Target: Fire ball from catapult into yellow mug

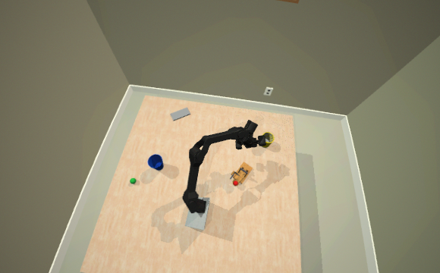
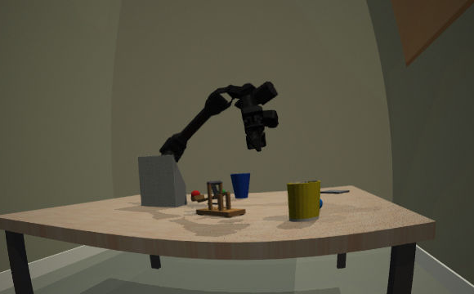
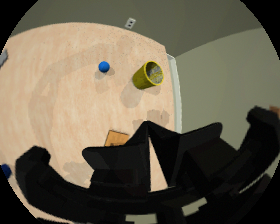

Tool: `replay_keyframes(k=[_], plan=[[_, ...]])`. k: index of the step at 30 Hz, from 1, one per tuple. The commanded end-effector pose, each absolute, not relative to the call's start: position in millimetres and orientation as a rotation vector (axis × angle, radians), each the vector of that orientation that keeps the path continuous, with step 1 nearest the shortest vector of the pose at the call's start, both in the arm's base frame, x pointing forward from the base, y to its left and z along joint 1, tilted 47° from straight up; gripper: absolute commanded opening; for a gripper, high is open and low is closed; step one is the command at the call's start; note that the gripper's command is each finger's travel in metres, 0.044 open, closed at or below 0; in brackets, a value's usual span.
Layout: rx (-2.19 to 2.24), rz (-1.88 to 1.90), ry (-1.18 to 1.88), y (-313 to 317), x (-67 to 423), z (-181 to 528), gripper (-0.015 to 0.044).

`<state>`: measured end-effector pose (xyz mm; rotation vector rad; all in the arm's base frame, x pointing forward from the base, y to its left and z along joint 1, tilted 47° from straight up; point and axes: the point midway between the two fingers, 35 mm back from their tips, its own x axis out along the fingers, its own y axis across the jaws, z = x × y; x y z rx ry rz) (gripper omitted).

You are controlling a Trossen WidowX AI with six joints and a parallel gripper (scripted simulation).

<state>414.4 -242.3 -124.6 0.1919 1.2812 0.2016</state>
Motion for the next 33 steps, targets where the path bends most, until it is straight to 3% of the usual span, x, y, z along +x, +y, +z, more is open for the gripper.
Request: replay_keyframes(k=[1, 33], plan=[[0.098, 0.277, 1.333, -223, 400, -125, 0.0], [-0.683, 1.086, 1.552, -100, 245, -99, 0.0]])
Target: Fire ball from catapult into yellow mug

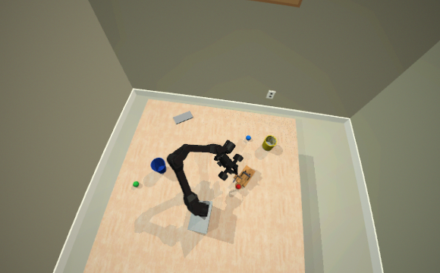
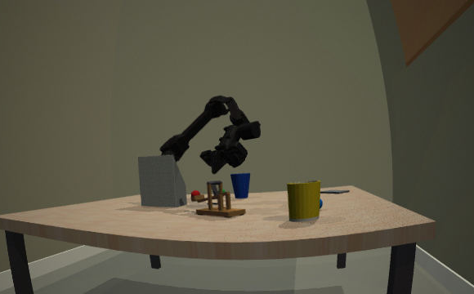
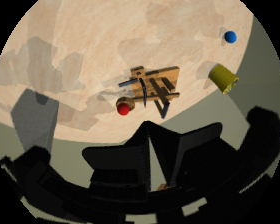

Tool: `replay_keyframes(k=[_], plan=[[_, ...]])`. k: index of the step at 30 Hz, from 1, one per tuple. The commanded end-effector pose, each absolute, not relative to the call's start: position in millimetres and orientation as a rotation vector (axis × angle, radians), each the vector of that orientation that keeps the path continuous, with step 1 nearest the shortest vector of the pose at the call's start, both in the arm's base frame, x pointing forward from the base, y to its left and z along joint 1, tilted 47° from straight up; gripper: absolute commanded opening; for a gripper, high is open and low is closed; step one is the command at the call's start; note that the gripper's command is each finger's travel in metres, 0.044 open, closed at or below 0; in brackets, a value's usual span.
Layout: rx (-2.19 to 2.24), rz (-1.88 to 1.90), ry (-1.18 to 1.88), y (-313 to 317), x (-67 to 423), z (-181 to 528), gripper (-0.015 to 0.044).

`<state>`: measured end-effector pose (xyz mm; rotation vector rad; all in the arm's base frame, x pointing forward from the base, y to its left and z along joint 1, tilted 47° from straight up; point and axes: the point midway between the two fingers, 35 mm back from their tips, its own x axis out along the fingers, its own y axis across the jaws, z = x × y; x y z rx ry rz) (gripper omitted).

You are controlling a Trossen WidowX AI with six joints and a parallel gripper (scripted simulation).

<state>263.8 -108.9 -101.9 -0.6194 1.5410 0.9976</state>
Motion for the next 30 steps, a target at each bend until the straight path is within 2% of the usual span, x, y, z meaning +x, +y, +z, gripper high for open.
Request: replay_keyframes(k=[1, 30], plan=[[-0.702, 1.111, 1.554, -98, 240, -98, 0.0], [-0.717, 1.132, 1.552, -70, 243, -123, 0.0]])
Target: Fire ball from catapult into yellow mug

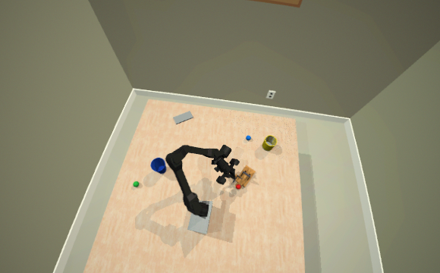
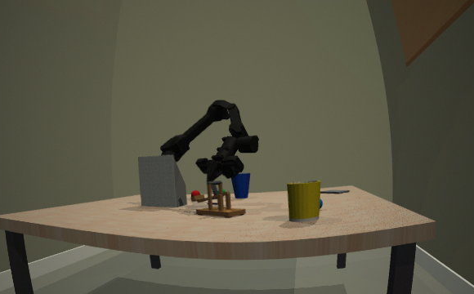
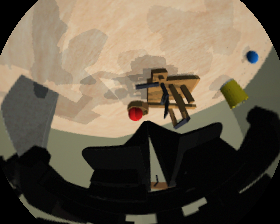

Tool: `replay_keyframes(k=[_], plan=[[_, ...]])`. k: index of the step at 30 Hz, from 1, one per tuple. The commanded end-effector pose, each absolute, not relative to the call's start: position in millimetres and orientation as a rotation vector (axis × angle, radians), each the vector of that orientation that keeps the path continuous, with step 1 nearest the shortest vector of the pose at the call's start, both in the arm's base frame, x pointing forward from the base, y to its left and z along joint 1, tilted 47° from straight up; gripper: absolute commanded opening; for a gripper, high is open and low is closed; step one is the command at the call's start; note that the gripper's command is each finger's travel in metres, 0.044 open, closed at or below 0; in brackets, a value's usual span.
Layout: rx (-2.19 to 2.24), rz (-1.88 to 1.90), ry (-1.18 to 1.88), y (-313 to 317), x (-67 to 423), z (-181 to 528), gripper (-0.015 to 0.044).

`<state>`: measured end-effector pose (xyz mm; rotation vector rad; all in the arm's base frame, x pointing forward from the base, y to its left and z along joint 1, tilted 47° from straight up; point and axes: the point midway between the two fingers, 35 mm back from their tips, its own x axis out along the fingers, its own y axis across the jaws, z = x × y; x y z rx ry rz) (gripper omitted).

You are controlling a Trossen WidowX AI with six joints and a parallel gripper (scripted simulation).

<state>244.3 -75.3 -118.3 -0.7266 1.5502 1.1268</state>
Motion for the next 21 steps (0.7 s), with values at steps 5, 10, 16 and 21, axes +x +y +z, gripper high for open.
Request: replay_keyframes(k=[5, 10, 16, 21], plan=[[-0.716, 1.132, 1.552, -64, 244, -129, 0.0], [-0.716, 1.132, 1.551, -58, 244, -135, 0.0], [-0.716, 1.133, 1.551, -50, 245, -141, 0.0], [-0.715, 1.133, 1.551, -44, 245, -147, 0.0]])
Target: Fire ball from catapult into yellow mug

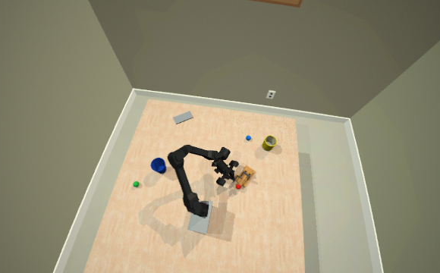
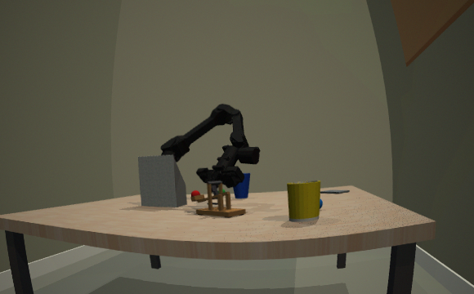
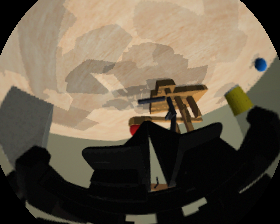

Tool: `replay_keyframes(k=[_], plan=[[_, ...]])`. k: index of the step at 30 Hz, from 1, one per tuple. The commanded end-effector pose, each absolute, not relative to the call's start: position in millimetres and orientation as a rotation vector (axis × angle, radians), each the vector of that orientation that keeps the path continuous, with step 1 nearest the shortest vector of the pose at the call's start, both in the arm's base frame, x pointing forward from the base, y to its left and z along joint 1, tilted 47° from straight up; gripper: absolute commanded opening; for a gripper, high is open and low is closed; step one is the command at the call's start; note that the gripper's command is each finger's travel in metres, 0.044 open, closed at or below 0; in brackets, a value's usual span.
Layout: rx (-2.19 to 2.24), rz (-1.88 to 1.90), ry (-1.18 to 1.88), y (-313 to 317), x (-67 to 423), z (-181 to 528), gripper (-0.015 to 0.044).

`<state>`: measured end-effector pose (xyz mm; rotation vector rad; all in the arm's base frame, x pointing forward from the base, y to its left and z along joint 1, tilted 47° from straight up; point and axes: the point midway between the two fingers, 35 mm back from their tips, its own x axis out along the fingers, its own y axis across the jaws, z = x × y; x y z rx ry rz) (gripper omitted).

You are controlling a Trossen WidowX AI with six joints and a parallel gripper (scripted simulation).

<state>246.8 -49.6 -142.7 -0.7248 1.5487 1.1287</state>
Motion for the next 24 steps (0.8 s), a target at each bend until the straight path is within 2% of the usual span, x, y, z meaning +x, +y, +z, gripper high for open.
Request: replay_keyframes(k=[1, 24], plan=[[-0.715, 1.134, 1.551, -43, 245, -148, 0.0], [-0.711, 1.138, 1.552, -6, 243, -181, 0.0]])
